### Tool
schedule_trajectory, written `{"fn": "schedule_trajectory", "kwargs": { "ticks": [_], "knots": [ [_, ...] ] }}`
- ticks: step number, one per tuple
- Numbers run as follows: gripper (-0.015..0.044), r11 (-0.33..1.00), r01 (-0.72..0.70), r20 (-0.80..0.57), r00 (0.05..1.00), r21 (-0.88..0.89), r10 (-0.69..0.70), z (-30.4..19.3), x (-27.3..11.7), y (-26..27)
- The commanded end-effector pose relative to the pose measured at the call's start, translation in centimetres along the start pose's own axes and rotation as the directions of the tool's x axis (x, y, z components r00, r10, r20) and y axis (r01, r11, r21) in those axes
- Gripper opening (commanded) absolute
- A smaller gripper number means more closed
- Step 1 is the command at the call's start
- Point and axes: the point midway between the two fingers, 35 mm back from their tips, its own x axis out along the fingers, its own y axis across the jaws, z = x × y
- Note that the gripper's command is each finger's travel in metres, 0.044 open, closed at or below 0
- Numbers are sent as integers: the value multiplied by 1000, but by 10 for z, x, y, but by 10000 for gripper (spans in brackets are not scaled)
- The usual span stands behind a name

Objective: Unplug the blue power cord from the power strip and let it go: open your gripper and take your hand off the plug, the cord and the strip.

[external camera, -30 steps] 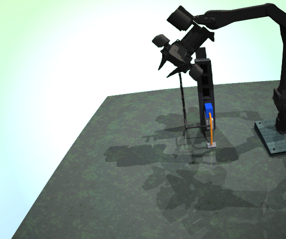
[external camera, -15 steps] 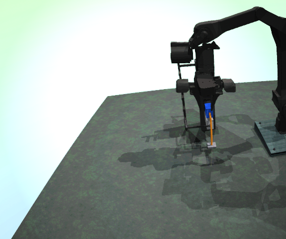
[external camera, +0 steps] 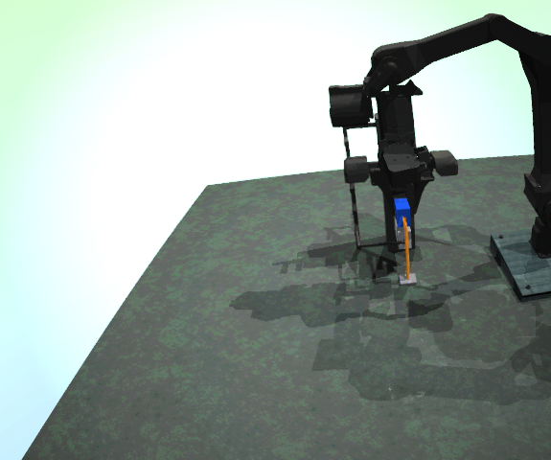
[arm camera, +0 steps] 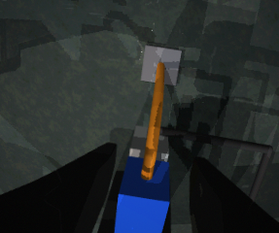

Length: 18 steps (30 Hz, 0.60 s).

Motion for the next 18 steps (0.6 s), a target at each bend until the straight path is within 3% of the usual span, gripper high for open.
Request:
{"fn": "schedule_trajectory", "kwargs": {
  "ticks": [1, 18],
  "knots": [
    [160, 1000, -3, 3, 1000, -4, 3, -6, 0, -1],
    [160, 1000, -4, 1, 1000, -4, 4, -34, 0, 1]
  ]
}}
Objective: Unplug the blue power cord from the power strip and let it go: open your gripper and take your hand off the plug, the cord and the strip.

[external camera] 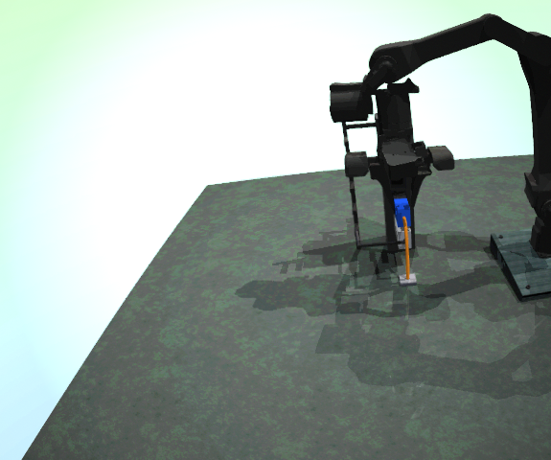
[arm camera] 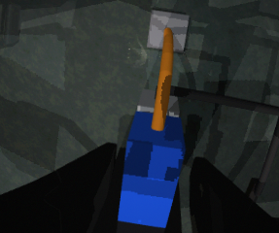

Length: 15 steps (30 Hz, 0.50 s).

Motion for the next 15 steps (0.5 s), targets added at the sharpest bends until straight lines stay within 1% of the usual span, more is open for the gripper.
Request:
{"fn": "schedule_trajectory", "kwargs": {
  "ticks": [1, 15],
  "knots": [
    [160, 1000, -1, 3, 1000, -6, 1, -6, 0, 0],
    [160, 1000, -1, 4, 1000, -6, 1, -6, 12, 0]
  ]
}}
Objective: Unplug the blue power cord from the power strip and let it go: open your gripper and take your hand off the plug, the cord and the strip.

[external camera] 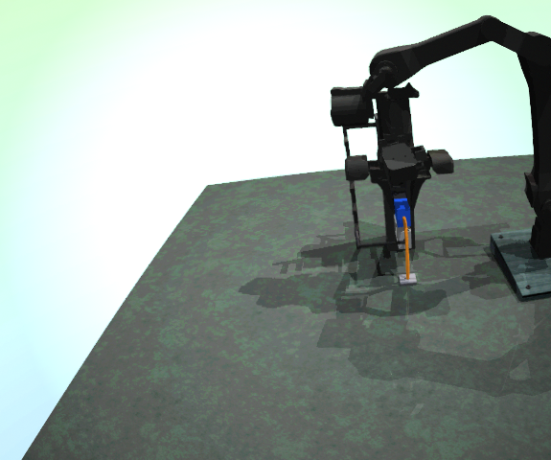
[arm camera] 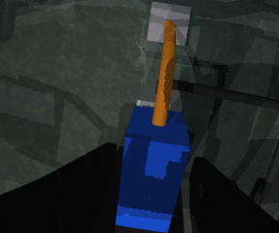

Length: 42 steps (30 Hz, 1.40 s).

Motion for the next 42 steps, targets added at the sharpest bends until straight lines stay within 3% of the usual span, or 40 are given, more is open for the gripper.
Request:
{"fn": "schedule_trajectory", "kwargs": {
  "ticks": [1, 2, 6, 14, 42],
  "knots": [
    [160, 1000, -2, 4, 1000, -6, 2, 0, 4, 0],
    [160, 1000, -2, 4, 1000, -6, 2, 0, 4, 0],
    [55, 1000, -1, 0, 1000, 0, 1, 0, 1, 0],
    [2, 1000, -1, 0, 1000, 0, 1, 0, 1, 0],
    [0, 1000, -1, 5, 1000, -3, 1, 42, 1, -2]
  ]
}}
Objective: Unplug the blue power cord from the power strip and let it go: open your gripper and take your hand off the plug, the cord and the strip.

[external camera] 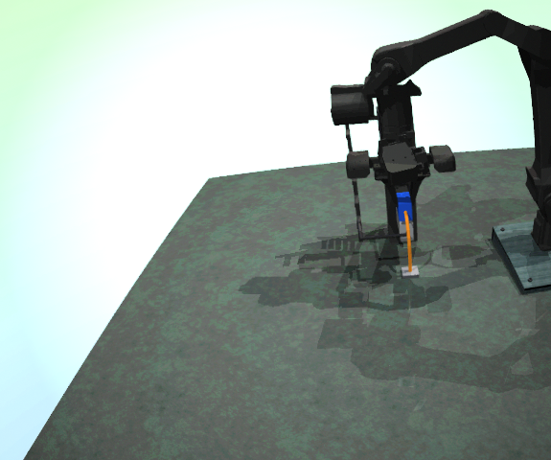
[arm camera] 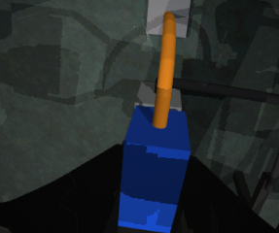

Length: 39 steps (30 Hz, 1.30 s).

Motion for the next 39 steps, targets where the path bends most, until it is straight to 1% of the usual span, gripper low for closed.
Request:
{"fn": "schedule_trajectory", "kwargs": {
  "ticks": [1, 6, 11, 19, 23, 27, 39],
  "knots": [
    [0, 999, 9, 85, 996, -45, -5, 38, -5, 1],
    [0, 999, 9, 86, 996, -45, -5, 46, -6, 3],
    [131, 999, 8, 86, 996, -48, -4, 33, -2, 3],
    [341, 999, 8, 86, 996, -48, -4, 33, -2, 3],
    [440, 999, 8, 88, 996, -48, -4, 52, -7, 3],
    [440, 999, 8, 91, 996, -47, -4, 90, -18, 6],
    [440, 999, 8, 91, 996, -47, -4, 92, -19, 6]
  ]
}}
